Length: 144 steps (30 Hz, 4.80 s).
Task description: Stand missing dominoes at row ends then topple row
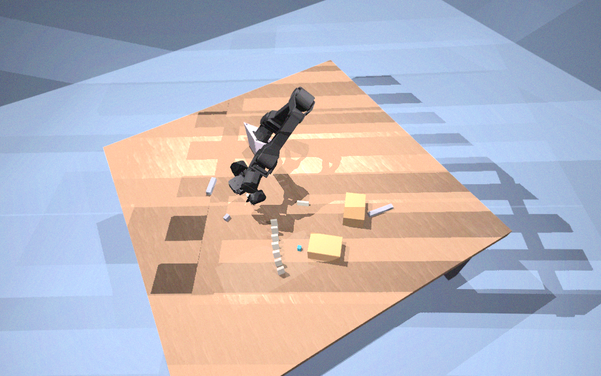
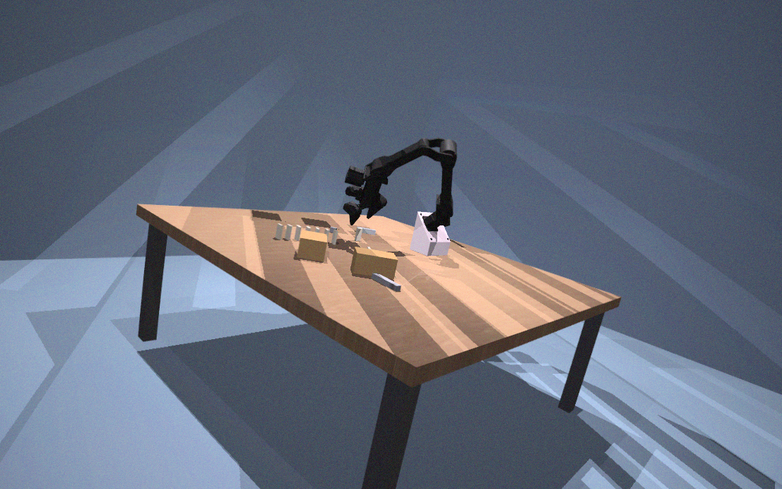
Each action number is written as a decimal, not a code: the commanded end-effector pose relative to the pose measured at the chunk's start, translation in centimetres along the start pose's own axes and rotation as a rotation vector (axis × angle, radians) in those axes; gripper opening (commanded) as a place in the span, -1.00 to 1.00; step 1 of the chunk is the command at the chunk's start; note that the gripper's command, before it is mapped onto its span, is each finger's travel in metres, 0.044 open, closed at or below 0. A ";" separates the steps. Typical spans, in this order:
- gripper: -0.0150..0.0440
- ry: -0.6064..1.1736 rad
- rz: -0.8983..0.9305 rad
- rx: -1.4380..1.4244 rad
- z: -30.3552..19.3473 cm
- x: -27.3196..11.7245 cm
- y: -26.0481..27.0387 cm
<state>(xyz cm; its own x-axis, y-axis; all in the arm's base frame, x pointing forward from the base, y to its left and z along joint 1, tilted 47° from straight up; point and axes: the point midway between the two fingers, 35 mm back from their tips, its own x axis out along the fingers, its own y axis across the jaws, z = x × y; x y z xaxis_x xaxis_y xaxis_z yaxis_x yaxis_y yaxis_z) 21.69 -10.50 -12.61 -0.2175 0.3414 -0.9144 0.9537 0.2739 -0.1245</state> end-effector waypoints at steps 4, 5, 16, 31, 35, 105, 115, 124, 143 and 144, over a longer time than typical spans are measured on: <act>1.00 0.390 0.293 0.023 1.0 -3.7 -0.7; 1.00 0.390 0.293 0.023 1.0 -3.7 -0.7; 1.00 0.390 0.293 0.023 0.1 -1.2 0.2; 1.00 0.393 0.294 0.022 -1.9 2.9 1.5; 1.00 0.394 0.294 0.022 -2.1 3.4 1.6; -0.13 0.196 0.473 -1.006 -1.6 -8.8 12.4; -0.13 0.200 0.476 -1.007 -4.0 -4.0 13.7; -0.13 0.203 0.478 -1.008 -4.9 -2.4 13.9; 0.85 0.203 0.478 -1.008 -4.9 -2.4 13.9; 0.94 0.203 0.478 -1.008 -4.9 -2.4 13.9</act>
<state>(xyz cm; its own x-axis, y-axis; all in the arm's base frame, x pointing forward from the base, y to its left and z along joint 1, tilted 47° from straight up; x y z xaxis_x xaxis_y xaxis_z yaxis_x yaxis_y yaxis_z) 34.48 -3.20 -10.25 0.0078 0.7180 -0.6960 0.3630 0.6465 0.6710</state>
